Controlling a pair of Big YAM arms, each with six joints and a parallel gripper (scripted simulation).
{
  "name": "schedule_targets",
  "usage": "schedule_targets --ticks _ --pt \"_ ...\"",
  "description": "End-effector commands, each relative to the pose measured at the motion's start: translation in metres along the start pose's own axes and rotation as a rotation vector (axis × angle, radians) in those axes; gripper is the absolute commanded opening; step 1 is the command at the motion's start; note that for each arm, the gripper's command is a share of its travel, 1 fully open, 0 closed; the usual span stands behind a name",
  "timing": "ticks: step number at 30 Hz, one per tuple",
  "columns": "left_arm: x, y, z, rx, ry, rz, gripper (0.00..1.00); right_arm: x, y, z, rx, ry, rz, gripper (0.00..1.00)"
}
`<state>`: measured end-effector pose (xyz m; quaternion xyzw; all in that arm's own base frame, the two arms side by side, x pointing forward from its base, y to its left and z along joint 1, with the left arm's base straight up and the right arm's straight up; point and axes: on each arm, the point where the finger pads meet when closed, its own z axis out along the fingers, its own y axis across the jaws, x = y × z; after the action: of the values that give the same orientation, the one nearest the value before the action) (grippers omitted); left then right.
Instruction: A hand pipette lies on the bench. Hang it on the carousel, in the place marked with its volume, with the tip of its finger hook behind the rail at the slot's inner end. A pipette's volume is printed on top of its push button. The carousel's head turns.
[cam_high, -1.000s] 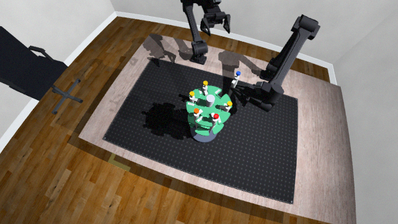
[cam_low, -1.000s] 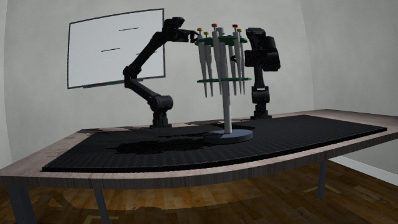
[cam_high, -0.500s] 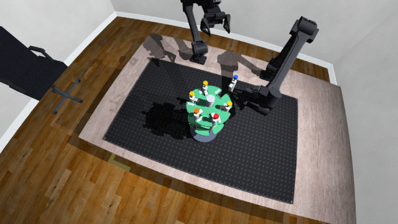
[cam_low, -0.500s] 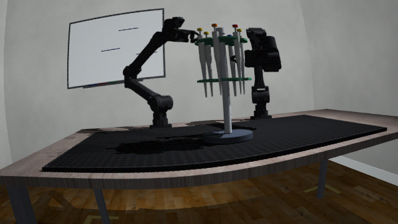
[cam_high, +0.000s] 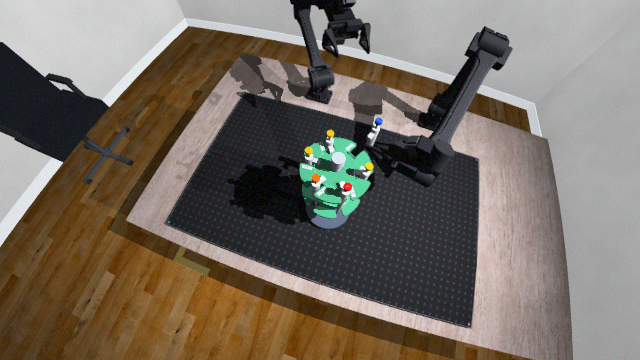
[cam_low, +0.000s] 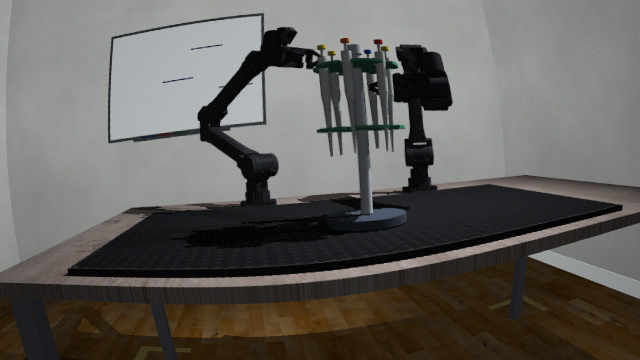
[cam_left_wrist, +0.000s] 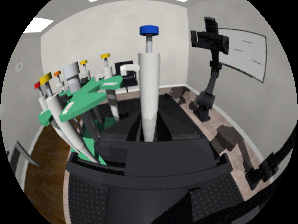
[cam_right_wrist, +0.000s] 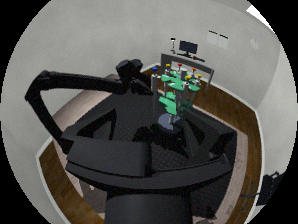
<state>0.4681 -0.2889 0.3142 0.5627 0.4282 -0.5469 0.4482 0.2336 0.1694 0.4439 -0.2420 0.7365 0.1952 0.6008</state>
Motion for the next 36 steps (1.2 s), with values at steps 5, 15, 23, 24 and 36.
schedule_targets --ticks 5,15,23,24,36 --pt "-0.021 0.027 0.013 0.024 -0.001 0.03 0.14 -0.046 -0.006 -0.016 0.021 -0.079 0.008 1.0" --pt "-0.02 0.028 0.01 0.019 -0.001 0.03 0.14 -0.046 -0.006 -0.016 0.021 -0.079 0.008 1.0" --pt "-0.02 0.028 0.01 0.019 -0.001 0.03 0.14 -0.046 -0.006 -0.016 0.021 -0.079 0.008 1.0" --pt "-0.02 0.028 0.01 0.019 -0.001 0.03 0.14 -0.046 -0.006 -0.016 0.021 -0.079 0.008 1.0" --pt "-0.019 0.041 0.017 0.03 -0.002 0.042 0.14 -0.046 -0.006 -0.016 0.021 -0.079 0.008 1.0"
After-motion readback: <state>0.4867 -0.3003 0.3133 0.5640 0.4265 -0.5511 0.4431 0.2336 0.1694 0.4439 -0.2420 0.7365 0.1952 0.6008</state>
